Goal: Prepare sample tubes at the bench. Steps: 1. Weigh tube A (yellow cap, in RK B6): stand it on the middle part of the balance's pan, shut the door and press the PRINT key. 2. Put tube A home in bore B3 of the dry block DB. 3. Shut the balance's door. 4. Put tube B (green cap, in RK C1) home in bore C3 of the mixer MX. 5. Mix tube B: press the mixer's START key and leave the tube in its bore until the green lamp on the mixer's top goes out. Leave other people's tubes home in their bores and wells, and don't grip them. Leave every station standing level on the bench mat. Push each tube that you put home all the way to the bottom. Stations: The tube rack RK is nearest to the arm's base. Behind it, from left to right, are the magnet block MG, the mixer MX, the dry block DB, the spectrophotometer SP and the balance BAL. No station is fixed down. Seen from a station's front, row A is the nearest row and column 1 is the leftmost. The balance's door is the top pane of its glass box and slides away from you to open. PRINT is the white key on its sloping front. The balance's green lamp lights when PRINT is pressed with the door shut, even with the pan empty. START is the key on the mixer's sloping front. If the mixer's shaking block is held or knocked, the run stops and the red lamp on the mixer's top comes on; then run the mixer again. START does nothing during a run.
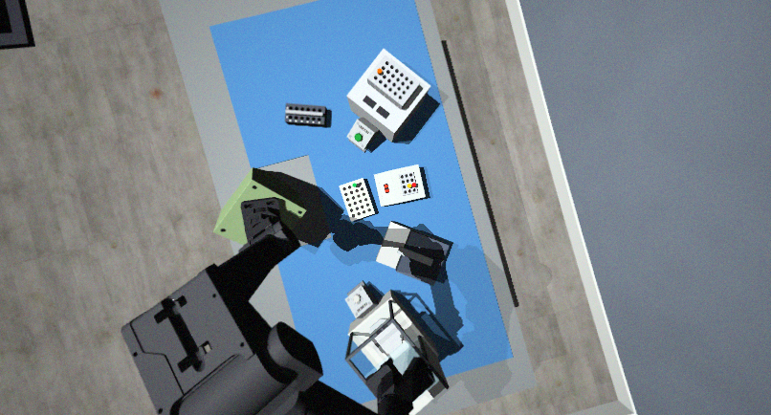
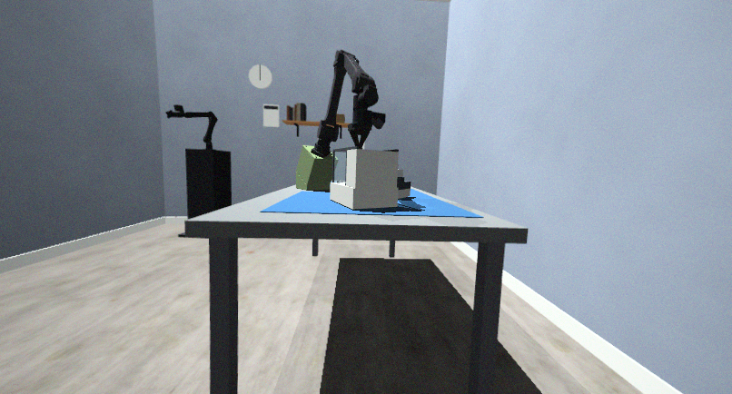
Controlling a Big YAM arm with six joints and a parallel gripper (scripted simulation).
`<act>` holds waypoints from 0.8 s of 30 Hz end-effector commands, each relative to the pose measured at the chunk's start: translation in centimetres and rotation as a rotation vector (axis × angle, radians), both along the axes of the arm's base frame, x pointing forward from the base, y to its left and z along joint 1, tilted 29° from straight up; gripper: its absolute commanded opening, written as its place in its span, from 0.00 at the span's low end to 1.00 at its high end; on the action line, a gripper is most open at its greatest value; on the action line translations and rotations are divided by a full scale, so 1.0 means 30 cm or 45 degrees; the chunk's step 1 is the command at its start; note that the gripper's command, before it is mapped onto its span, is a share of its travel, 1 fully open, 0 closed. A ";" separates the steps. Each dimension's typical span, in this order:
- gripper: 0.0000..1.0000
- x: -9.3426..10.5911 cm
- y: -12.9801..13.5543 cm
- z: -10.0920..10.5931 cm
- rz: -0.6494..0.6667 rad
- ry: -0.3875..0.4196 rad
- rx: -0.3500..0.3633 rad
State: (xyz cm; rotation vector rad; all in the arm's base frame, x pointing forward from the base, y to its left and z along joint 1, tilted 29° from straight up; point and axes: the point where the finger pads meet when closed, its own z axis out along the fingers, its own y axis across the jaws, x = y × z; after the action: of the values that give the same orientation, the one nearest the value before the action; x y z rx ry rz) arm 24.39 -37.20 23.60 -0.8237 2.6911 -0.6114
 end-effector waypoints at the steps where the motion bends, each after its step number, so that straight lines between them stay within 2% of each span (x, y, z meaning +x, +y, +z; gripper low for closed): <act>1: 0.06 -0.008 0.013 0.028 -0.002 -0.027 -0.026; 24: 0.06 -0.040 0.062 -0.006 0.004 -0.022 -0.026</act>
State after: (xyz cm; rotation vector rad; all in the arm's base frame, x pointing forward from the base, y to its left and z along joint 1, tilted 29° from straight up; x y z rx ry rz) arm 23.46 -35.71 22.69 -0.8217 2.6921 -0.6114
